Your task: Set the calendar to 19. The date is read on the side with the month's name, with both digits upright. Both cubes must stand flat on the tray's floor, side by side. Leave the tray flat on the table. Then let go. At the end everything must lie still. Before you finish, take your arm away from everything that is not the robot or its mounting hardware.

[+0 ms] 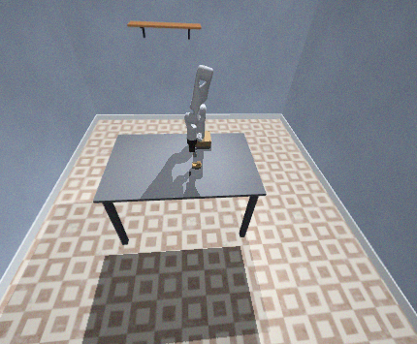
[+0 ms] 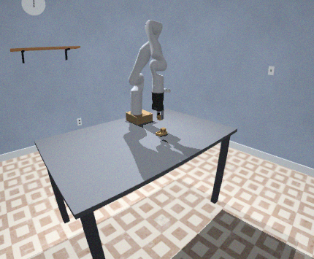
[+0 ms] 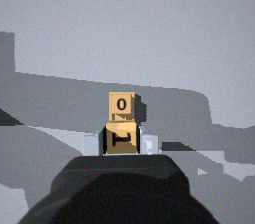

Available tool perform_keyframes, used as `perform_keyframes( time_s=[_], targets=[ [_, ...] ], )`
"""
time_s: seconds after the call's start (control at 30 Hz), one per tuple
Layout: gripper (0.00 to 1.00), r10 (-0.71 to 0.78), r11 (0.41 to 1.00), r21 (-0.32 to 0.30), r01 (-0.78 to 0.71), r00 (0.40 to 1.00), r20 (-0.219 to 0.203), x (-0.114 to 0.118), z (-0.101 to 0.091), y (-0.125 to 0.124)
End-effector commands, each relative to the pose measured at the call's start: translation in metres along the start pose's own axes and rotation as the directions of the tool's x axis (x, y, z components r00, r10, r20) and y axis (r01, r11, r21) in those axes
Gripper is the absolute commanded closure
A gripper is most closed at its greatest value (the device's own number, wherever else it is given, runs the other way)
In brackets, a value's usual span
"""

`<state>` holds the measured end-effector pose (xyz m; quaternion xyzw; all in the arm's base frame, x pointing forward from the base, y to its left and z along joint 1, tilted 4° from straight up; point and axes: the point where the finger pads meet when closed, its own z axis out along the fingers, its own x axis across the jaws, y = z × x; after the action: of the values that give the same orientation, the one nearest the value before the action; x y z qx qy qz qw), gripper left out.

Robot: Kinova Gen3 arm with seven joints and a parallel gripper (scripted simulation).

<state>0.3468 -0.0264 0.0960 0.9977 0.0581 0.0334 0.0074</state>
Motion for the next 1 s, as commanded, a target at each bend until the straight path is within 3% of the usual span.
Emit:
perform_keyframes(
  time_s=[0.0, 0.53, 0.97],
  targets=[
    [0.43, 0.0, 1.0, 0.0, 0.0, 1.0, -0.002, 0.001, -0.001, 0.0],
    [0.43, 0.137, 0.991, 0.003, -0.137, 0.991, 0.001, 0.005, 0.003, -0.03],
    [0.43, 0.449, 0.894, 0.002, -0.449, 0.894, 0.002, 0.005, 0.008, -0.094]
  ],
)
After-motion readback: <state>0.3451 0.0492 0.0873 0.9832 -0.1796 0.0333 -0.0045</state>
